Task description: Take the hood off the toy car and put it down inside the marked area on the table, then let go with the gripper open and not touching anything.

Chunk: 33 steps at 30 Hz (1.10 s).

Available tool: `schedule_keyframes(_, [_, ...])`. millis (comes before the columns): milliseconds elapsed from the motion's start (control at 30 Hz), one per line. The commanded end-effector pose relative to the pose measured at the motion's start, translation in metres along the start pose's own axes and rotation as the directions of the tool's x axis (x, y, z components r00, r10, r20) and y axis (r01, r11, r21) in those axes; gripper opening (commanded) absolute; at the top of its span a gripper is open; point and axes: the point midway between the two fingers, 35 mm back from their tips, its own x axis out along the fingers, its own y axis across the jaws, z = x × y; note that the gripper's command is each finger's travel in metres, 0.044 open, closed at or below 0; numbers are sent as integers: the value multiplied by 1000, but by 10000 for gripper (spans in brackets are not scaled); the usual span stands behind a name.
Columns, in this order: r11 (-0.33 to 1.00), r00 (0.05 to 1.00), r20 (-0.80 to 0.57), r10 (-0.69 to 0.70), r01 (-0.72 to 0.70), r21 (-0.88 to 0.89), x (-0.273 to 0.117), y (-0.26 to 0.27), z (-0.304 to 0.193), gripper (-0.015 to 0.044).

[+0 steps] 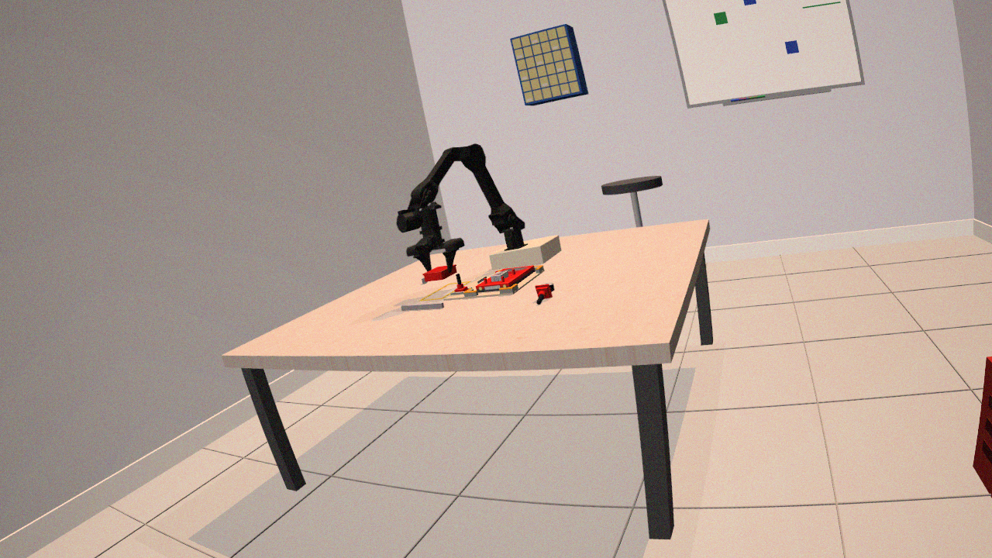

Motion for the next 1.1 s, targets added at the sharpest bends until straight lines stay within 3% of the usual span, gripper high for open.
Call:
schedule_keyframes(0, [1000,1000,-10,2,-2,-5,6,1,-2,0])
schedule_keyframes(1067, [1000,1000,-10,2,-2,-5,28,2,-5,0])
